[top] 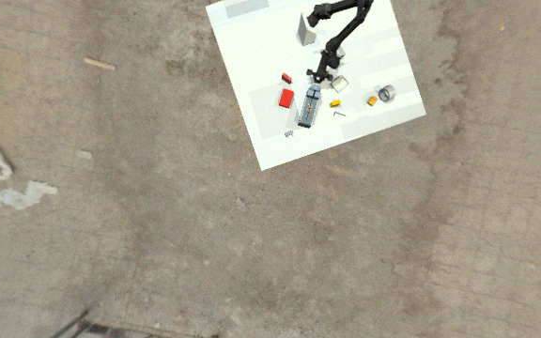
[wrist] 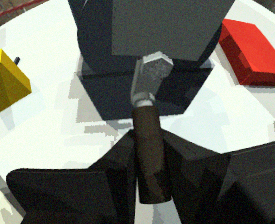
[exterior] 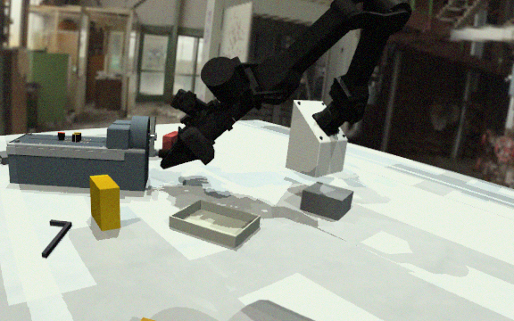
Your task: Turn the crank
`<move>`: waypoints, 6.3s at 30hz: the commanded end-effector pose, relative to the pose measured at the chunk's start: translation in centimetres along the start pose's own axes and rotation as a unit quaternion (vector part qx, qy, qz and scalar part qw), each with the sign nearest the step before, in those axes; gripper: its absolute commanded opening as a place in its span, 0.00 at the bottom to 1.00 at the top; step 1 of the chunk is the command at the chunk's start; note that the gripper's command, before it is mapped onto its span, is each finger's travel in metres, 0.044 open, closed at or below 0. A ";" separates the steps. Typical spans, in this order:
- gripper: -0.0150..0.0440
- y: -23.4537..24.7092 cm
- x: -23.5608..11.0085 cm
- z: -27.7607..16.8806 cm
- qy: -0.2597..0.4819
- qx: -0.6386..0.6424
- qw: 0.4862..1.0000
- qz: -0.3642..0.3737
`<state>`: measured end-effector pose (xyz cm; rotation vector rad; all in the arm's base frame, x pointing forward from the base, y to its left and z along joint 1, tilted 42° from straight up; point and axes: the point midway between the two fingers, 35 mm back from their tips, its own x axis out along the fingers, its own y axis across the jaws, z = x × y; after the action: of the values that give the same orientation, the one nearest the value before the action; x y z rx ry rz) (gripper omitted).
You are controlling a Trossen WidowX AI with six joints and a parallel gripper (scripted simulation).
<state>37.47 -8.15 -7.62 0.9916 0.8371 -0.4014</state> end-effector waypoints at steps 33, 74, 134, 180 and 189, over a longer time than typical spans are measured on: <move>0.25 1.2 -0.2 0.2 0.001 0.002 1.000 0.000; 0.25 1.6 -0.5 0.4 0.001 0.002 1.000 0.000; 0.25 2.8 -2.1 2.0 0.001 0.002 1.000 0.000; 0.25 -0.2 -4.4 4.4 0.000 0.002 1.000 -0.001; 0.25 -0.5 -4.4 4.4 0.000 0.002 1.000 -0.001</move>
<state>36.85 -11.84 -2.96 0.9916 0.8379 -0.3837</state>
